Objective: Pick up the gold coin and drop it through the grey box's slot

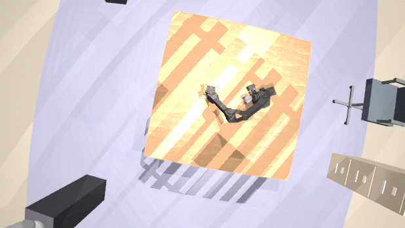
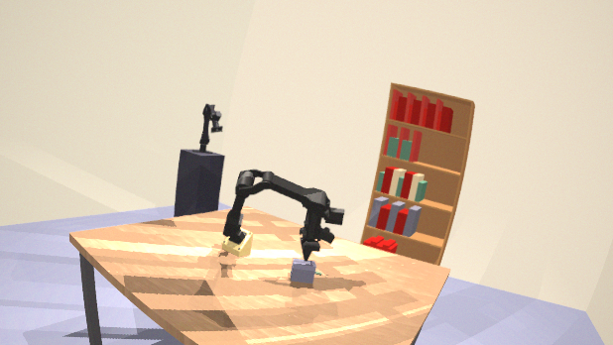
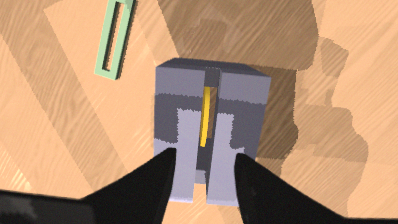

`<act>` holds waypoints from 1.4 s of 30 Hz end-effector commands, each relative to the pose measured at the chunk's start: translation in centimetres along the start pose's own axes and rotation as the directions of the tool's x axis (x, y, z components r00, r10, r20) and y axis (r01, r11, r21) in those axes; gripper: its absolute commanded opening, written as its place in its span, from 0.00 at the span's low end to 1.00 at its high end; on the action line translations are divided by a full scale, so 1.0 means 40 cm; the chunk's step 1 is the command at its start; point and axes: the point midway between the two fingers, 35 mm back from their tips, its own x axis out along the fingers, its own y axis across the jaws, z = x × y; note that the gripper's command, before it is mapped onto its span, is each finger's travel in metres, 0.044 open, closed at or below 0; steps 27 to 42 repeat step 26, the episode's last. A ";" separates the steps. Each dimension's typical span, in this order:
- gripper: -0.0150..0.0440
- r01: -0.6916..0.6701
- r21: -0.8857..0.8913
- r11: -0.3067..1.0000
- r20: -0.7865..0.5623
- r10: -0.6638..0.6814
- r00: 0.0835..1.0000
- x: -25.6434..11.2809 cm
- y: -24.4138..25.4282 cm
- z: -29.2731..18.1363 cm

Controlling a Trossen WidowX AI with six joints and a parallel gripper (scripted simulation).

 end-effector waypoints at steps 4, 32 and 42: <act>0.62 0.000 0.000 1.000 0.000 0.000 1.000 -0.008 0.000 0.000; 1.00 0.002 -0.001 1.000 -0.004 -0.002 1.000 -0.154 0.001 -0.010; 1.00 0.002 -0.001 1.000 -0.004 -0.002 1.000 -0.154 0.001 -0.010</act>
